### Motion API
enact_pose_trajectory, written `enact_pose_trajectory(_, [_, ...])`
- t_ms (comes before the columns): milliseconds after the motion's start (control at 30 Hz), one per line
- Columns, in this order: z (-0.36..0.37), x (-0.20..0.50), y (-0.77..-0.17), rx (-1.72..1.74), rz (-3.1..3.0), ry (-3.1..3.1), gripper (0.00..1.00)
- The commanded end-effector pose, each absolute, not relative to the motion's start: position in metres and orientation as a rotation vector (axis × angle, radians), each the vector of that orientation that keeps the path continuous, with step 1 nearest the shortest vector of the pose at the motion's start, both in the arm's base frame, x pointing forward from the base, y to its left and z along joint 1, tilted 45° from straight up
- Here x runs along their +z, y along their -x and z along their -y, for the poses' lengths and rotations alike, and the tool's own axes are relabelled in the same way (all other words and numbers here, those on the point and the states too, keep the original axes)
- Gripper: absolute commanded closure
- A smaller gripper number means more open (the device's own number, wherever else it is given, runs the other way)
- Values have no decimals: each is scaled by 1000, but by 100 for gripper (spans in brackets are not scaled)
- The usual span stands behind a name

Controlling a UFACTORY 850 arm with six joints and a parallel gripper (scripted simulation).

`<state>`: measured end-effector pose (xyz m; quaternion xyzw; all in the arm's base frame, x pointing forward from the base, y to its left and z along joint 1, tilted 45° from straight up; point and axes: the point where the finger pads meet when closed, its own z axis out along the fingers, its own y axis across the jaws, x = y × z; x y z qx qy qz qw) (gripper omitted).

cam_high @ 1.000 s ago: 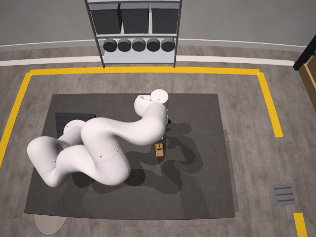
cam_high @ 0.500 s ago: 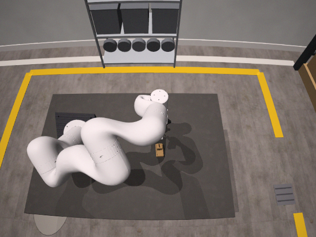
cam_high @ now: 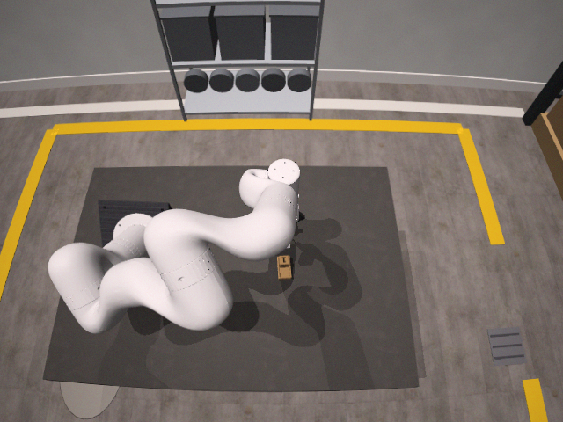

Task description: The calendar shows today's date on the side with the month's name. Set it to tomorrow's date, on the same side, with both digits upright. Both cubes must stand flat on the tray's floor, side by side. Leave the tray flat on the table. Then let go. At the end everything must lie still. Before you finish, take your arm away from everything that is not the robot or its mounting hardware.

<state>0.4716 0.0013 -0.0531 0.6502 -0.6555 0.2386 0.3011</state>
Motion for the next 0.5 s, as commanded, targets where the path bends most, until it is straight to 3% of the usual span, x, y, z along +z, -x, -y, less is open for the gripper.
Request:
enact_pose_trajectory(0, [-2, -53, -472, 634, 1740, -1726, 51])
enact_pose_trajectory(467, [2, -57, -472, 635, 1740, -1726, 51])
